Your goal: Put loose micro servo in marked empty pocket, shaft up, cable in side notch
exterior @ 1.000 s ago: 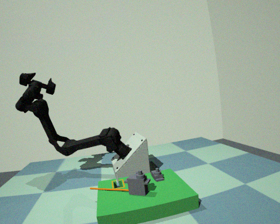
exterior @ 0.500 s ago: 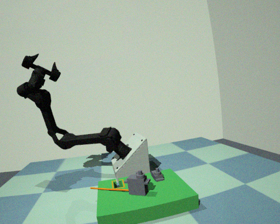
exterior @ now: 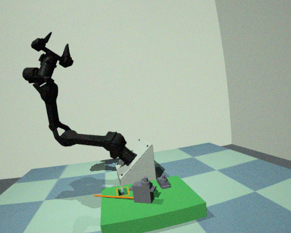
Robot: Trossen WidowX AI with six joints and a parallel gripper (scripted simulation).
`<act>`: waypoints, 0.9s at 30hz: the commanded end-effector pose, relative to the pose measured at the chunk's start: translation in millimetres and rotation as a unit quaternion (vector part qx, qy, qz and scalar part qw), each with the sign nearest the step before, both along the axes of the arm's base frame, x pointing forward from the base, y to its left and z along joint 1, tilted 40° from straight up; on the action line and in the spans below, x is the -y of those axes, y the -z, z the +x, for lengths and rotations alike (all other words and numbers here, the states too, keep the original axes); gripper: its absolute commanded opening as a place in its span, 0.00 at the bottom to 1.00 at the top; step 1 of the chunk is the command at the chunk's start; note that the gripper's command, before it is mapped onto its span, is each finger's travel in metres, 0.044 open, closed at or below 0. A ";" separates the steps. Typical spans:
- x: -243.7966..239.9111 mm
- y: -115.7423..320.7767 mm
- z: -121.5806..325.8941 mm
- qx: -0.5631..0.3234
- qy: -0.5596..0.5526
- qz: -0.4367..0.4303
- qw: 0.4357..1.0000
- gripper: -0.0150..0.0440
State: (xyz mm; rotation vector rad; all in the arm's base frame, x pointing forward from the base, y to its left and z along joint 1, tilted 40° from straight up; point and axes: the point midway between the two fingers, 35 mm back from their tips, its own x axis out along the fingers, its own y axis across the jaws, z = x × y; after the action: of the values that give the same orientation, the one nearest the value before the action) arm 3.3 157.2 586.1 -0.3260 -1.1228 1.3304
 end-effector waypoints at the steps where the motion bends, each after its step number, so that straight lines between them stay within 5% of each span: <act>1: -21.2 12.0 36.5 -0.058 0.036 -0.024 0.997 1.00; 27: -72.5 137.7 223.0 -0.314 0.275 -0.170 0.893 1.00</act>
State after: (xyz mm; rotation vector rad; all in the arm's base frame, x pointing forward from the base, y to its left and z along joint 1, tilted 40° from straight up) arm 203.1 228.3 473.0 -0.3720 -0.3212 1.0419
